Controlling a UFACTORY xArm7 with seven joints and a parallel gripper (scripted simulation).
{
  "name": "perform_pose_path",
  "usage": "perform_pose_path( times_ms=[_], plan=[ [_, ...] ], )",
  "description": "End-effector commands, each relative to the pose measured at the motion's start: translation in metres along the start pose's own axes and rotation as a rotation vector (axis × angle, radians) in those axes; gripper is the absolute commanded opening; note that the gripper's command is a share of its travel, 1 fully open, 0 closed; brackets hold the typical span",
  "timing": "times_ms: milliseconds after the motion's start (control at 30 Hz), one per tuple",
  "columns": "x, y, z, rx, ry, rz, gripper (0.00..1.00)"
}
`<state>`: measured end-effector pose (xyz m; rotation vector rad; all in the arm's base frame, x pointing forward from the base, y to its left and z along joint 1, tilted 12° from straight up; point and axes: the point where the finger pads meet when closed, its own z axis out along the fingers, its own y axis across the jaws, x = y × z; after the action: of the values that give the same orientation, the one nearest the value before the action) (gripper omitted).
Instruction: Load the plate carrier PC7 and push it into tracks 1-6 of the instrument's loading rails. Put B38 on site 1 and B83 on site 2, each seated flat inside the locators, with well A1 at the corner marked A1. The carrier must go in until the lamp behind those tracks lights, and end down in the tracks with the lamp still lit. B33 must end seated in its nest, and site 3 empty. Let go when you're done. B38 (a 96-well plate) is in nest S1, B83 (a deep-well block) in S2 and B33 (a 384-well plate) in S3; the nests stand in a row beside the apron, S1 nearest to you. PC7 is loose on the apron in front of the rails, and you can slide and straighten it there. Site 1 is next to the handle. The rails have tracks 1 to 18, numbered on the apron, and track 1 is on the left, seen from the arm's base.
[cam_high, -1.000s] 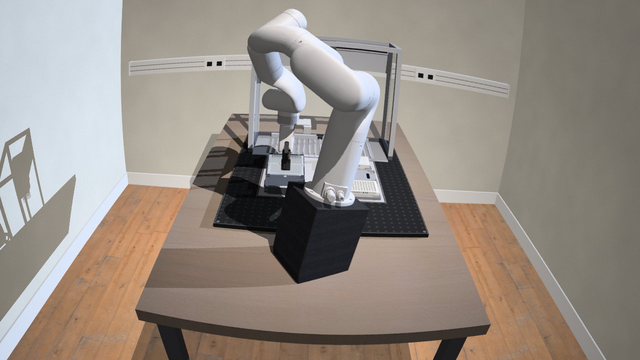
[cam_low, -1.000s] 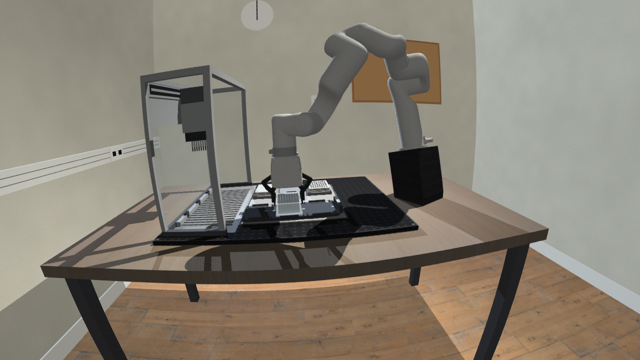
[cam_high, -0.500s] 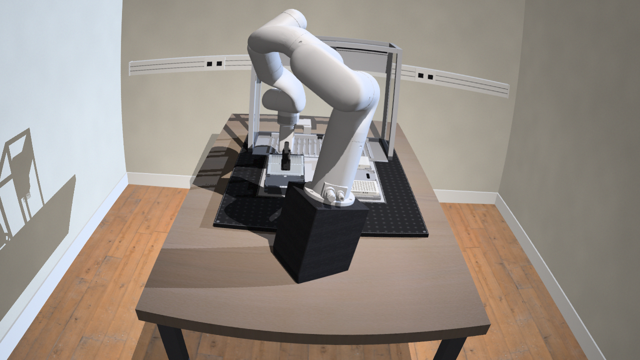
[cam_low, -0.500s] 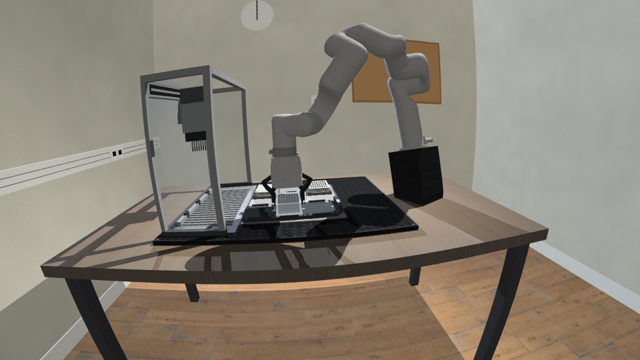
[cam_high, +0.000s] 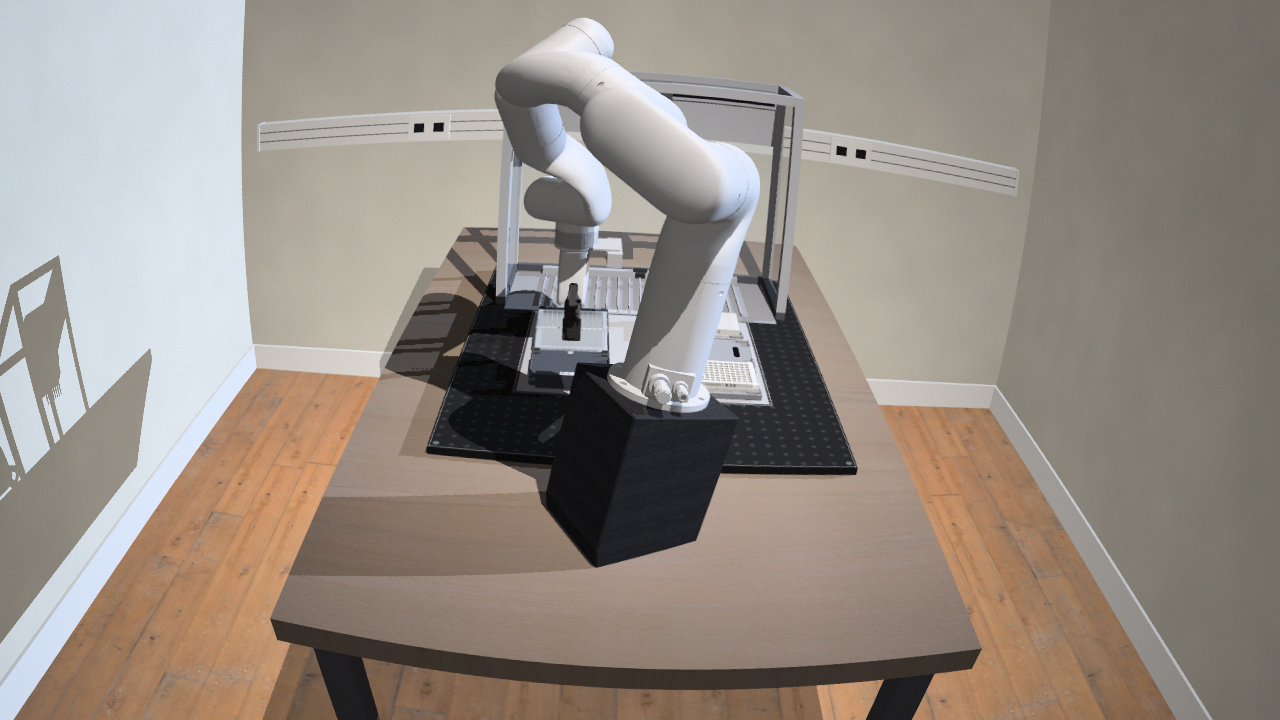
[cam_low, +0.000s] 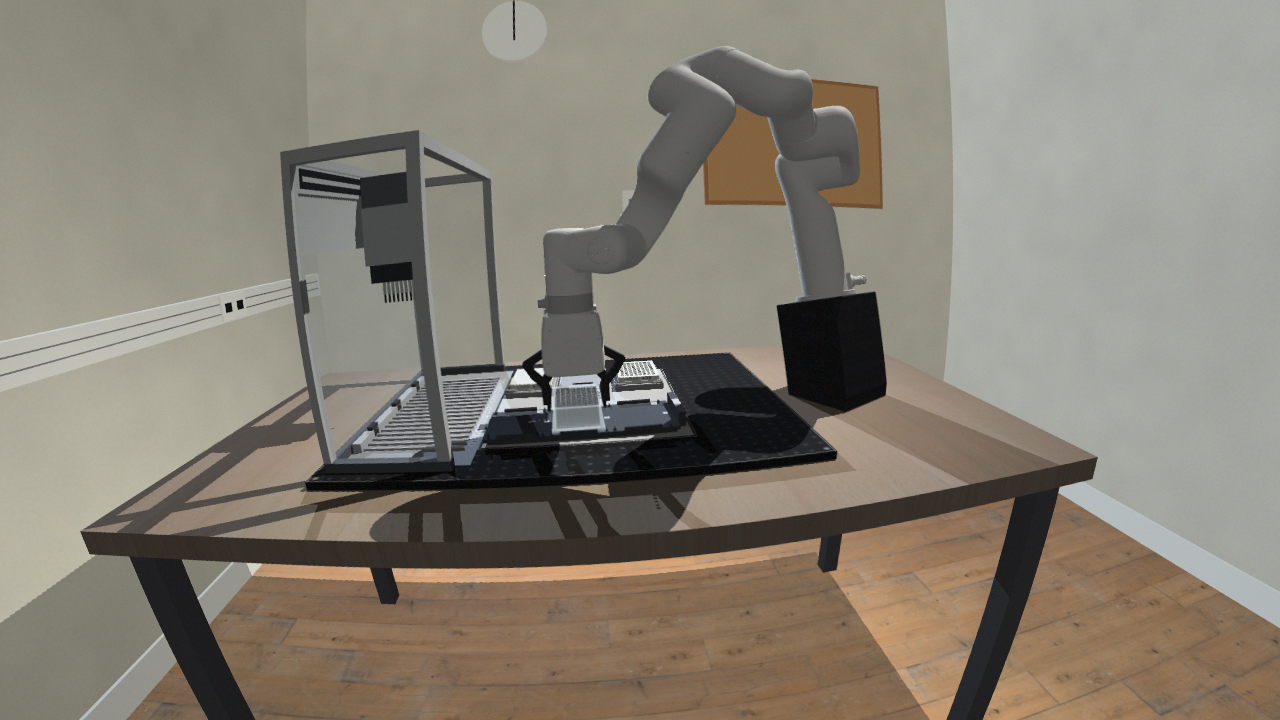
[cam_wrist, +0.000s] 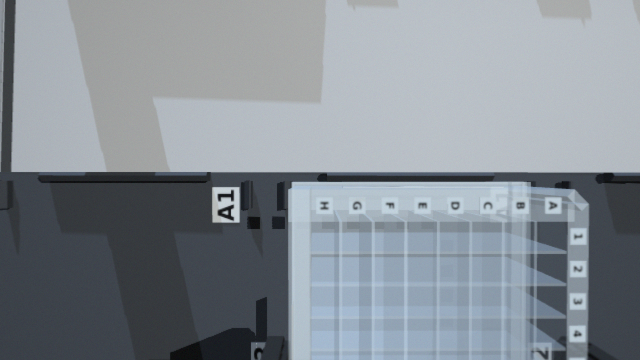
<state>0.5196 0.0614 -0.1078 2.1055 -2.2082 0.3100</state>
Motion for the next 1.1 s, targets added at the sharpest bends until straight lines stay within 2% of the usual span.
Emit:
perform_pose_path(
  times_ms=[0,400,1067],
  plan=[
    [0.000,-0.002,-0.001,0.003,-0.001,0.000,1.00],
    [0.000,-0.002,-0.001,0.003,-0.001,0.000,1.00],
    [0.000,-0.001,-0.031,0.003,-0.001,0.000,1.00]
  ],
)
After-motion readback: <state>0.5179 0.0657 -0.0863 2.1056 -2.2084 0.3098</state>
